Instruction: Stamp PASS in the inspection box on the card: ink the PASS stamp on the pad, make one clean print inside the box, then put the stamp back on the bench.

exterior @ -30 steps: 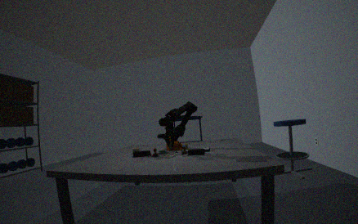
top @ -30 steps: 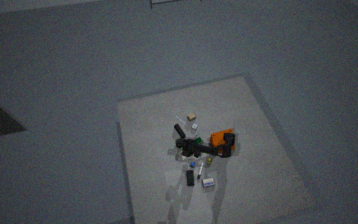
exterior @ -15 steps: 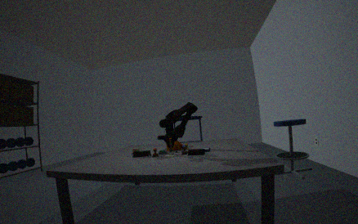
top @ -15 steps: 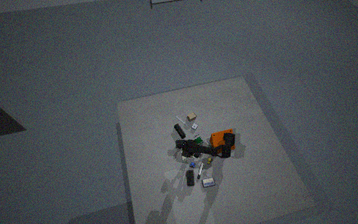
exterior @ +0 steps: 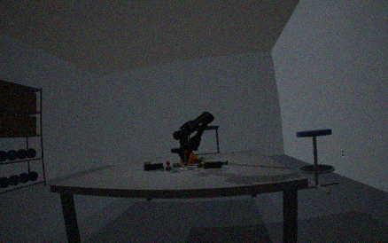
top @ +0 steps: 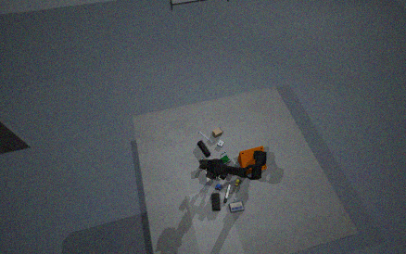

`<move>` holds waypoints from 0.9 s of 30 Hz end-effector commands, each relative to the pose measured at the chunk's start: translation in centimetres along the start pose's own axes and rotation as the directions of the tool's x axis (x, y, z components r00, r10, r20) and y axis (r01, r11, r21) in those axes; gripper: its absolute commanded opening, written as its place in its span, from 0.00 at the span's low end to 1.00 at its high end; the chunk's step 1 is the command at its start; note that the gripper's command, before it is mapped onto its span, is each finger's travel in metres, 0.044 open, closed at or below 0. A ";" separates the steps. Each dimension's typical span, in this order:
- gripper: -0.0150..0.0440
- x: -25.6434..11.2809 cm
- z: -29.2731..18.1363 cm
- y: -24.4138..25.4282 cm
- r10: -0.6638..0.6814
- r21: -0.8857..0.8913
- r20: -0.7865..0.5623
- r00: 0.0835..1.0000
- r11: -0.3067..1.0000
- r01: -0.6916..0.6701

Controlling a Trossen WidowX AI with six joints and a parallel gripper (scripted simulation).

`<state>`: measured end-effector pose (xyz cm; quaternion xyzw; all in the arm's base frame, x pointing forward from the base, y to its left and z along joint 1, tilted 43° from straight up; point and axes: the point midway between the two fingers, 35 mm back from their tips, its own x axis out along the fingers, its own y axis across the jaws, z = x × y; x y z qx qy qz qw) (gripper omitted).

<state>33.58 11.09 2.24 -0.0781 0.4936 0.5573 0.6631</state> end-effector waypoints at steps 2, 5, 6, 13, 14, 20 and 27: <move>0.25 0.4 -0.1 0.1 0.005 0.006 0.004 1.000 1.000 -0.005; 0.25 0.6 -0.1 0.1 0.005 0.006 0.005 1.000 1.000 -0.005; 0.25 0.6 -0.1 0.1 0.005 0.006 0.005 1.000 1.000 -0.005; 0.25 1.1 -0.1 0.2 0.005 0.006 0.006 1.000 1.000 -0.005; 0.25 1.2 -0.1 0.2 0.005 0.006 0.006 1.000 1.000 -0.005; 0.25 1.5 -0.1 0.2 0.006 0.006 0.007 1.000 1.000 -0.006; 0.25 1.5 -0.1 0.3 0.006 0.006 0.007 1.000 1.000 -0.006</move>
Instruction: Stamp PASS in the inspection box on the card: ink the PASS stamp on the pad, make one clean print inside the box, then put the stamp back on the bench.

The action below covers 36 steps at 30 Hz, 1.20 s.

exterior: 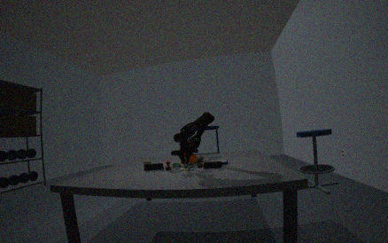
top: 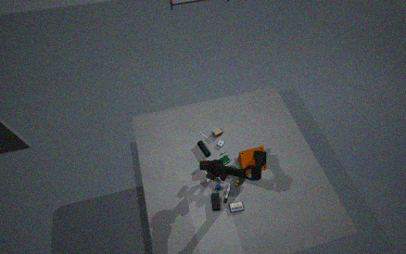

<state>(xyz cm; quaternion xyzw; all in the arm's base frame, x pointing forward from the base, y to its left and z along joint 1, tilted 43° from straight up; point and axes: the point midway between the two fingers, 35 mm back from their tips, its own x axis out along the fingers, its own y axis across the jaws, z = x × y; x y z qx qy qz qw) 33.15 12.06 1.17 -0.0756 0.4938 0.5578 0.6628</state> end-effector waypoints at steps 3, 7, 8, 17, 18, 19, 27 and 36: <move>0.25 0.2 0.0 0.0 0.003 0.003 0.005 1.000 1.000 -0.003; 0.25 0.2 0.0 0.0 0.003 0.003 0.005 1.000 1.000 -0.003; 0.25 0.3 0.0 0.0 0.003 0.003 0.005 1.000 1.000 -0.003; 0.25 0.4 0.0 0.0 0.003 0.003 0.005 1.000 1.000 -0.003; 0.25 0.5 0.0 0.0 0.003 0.003 0.005 1.000 1.000 -0.003; 0.25 0.5 0.0 0.0 0.003 0.003 0.005 1.000 1.000 -0.003; 0.25 0.5 0.0 0.0 0.003 0.003 0.005 1.000 1.000 -0.003; 0.25 0.6 0.0 0.0 0.003 0.003 0.005 1.000 1.000 -0.003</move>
